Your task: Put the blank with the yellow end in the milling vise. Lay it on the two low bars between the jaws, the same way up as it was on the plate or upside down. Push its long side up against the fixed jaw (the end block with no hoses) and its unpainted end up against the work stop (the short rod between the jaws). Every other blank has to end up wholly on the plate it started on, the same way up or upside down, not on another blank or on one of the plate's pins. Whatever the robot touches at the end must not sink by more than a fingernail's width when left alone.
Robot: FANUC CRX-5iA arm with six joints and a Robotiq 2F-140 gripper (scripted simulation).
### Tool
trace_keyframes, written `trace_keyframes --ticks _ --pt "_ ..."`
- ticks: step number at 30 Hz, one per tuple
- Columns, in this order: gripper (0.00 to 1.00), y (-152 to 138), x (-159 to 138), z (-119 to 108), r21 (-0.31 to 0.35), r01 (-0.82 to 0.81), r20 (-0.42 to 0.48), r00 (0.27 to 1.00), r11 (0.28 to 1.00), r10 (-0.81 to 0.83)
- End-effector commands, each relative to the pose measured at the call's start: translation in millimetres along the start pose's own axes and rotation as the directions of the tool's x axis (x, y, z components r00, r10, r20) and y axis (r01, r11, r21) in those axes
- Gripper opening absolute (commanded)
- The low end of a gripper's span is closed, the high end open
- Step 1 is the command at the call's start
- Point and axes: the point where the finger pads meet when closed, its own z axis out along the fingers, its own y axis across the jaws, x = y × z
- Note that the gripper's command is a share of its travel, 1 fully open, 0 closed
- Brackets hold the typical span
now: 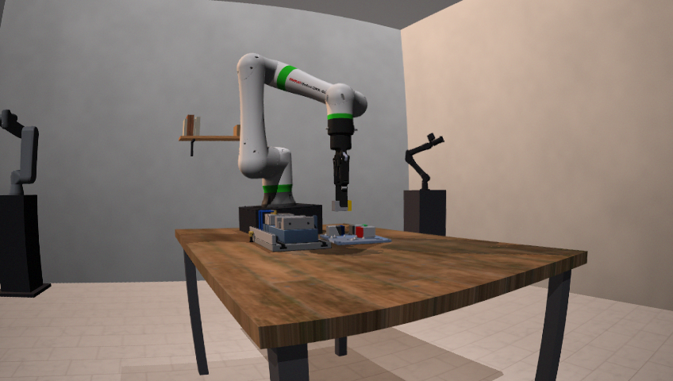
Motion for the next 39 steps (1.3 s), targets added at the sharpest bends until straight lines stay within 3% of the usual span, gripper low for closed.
trace_keyframes --ticks 1,10,39 --pt "0.1 0 0 -10 0.001 0.0 0.001 1.0 1.0 0.0" --pt "0.1 0 0 -37 0.001 0.0 0.0 1.0 1.0 0.0" --pt "0.1 0 0 -36 0.001 0.0 0.001 1.0 1.0 0.0"
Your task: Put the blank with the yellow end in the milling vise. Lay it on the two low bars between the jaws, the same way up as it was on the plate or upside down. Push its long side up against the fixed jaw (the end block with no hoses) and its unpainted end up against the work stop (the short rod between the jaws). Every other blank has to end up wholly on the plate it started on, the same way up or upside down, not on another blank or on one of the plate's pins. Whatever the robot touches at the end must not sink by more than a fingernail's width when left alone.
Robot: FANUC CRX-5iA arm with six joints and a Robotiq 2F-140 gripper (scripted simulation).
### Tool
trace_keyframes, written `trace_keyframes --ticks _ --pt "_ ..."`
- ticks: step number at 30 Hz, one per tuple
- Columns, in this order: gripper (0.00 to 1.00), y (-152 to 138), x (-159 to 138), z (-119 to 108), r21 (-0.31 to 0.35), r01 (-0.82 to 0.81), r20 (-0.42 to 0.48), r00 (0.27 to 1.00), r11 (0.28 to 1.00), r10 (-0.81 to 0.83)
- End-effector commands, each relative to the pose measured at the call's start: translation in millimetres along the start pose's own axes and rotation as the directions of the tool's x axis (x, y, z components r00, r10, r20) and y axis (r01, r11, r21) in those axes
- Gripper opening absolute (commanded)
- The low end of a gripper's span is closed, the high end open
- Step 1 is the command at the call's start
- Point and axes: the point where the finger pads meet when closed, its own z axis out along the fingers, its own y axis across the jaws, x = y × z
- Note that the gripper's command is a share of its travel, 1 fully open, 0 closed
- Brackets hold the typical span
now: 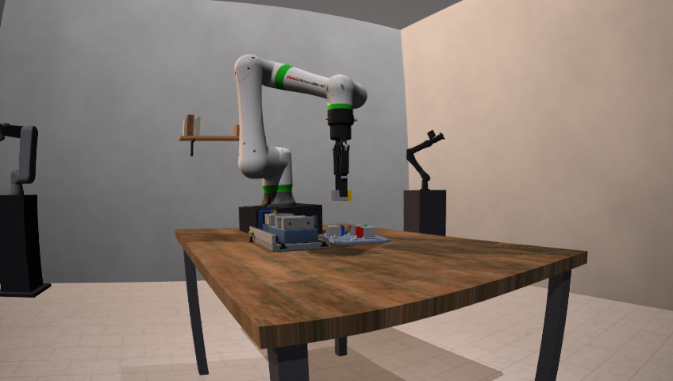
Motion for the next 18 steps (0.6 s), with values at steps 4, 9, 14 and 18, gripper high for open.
trace_keyframes --ticks 4,9,14,18 --pt "0.1 -0.7 -0.2 1.4 0.002 0.0 0.001 1.0 1.0 0.0" --pt "0.1 -0.7 -0.2 2.1 0.002 0.0 0.001 1.0 1.0 0.0" --pt "0.1 -0.7 -0.2 3.1 0.002 0.0 0.001 1.0 1.0 0.0" --pt "0.1 -0.7 -0.2 3.9 0.002 0.0 0.001 1.0 1.0 0.0"
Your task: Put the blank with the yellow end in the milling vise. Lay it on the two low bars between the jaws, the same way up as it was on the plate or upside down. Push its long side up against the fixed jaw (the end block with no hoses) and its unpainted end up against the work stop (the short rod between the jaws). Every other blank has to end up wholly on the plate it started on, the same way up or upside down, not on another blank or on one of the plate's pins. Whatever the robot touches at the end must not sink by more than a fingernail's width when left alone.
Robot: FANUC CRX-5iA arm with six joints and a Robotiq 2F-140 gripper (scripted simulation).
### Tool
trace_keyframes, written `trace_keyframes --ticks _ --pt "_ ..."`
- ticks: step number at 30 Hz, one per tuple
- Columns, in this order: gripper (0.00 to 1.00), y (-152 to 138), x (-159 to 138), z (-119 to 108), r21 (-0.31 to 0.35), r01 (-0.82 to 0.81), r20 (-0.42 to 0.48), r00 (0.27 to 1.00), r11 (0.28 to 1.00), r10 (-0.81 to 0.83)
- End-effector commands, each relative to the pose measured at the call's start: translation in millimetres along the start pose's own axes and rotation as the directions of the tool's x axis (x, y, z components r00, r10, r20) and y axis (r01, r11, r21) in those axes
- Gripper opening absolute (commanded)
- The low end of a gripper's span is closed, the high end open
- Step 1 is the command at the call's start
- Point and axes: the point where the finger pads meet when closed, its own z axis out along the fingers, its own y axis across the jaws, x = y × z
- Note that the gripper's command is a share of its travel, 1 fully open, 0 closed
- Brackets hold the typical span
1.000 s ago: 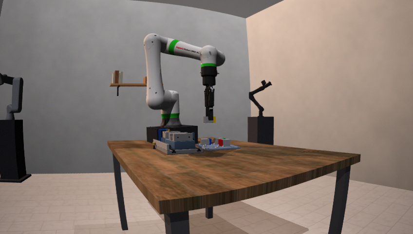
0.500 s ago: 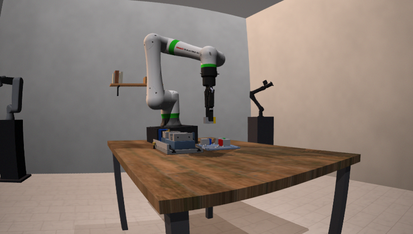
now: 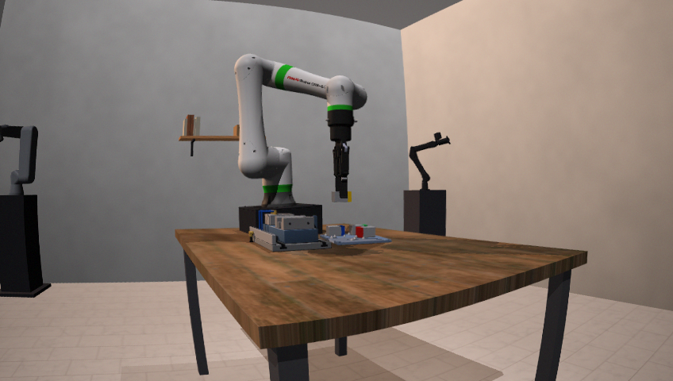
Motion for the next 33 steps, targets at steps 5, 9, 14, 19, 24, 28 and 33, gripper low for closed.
trace_keyframes --ticks 5,9,14,19,24,28,33 --pt "0.1 -0.5 -0.3 0.5 0.001 0.0 0.001 1.0 1.0 0.0" --pt "0.1 -0.5 -0.3 0.7 0.001 0.0 0.001 1.0 1.0 0.0" --pt "0.1 -0.5 -0.3 1.2 0.001 0.0 0.001 1.0 1.0 0.0" --pt "0.1 -0.5 -0.3 1.7 0.001 0.0 0.001 1.0 1.0 0.0" --pt "0.1 -0.5 -0.3 2.0 0.001 0.015 0.001 1.0 1.0 -0.015" --pt "0.1 -0.5 -0.3 2.6 0.001 0.077 0.001 0.997 0.997 -0.077" --pt "0.1 -0.5 -0.3 3.3 0.002 0.153 0.0 0.988 0.988 -0.153"
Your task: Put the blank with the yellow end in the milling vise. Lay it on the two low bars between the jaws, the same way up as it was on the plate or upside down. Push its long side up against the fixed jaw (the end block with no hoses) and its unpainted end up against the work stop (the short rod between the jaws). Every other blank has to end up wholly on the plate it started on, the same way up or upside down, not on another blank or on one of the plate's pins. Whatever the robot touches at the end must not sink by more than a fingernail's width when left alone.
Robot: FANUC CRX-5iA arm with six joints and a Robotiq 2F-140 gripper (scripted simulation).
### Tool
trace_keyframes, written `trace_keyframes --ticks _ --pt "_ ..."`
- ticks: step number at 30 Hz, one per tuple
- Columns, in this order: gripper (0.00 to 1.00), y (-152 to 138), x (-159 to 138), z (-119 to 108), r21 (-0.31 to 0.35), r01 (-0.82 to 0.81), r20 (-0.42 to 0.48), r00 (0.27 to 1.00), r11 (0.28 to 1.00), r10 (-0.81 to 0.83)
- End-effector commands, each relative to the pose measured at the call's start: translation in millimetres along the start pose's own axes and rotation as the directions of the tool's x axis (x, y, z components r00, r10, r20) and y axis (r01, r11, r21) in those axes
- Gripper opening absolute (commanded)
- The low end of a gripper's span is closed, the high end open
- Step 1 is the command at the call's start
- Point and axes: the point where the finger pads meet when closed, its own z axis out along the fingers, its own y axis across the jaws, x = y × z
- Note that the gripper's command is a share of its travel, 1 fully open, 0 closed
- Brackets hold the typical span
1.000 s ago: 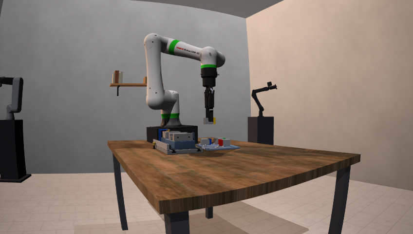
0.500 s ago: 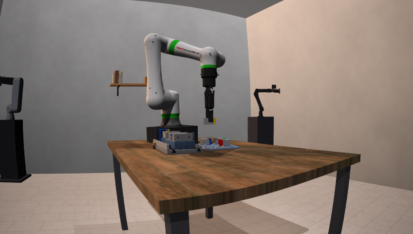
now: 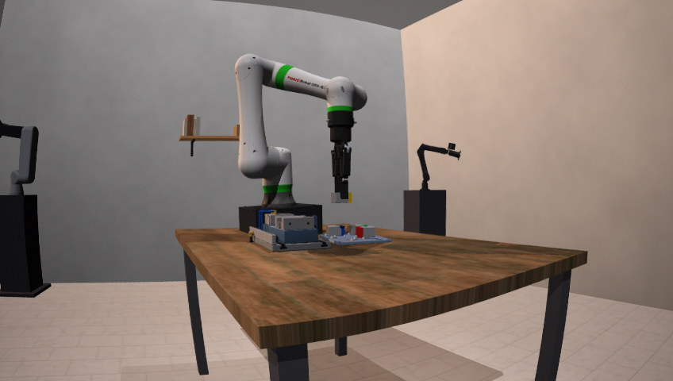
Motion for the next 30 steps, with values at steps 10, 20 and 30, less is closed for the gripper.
trace_keyframes --ticks 10,20,30 --pt "0.1 -0.5 -0.2 0.3 0.002 0.15 0.0 0.989 0.989 -0.15" --pt "0.1 -0.6 -0.2 0.1 0.002 0.299 0.0 0.954 0.954 -0.299" --pt "0.1 -0.6 -0.2 0.0 0.002 0.404 -0.001 0.915 0.915 -0.404"
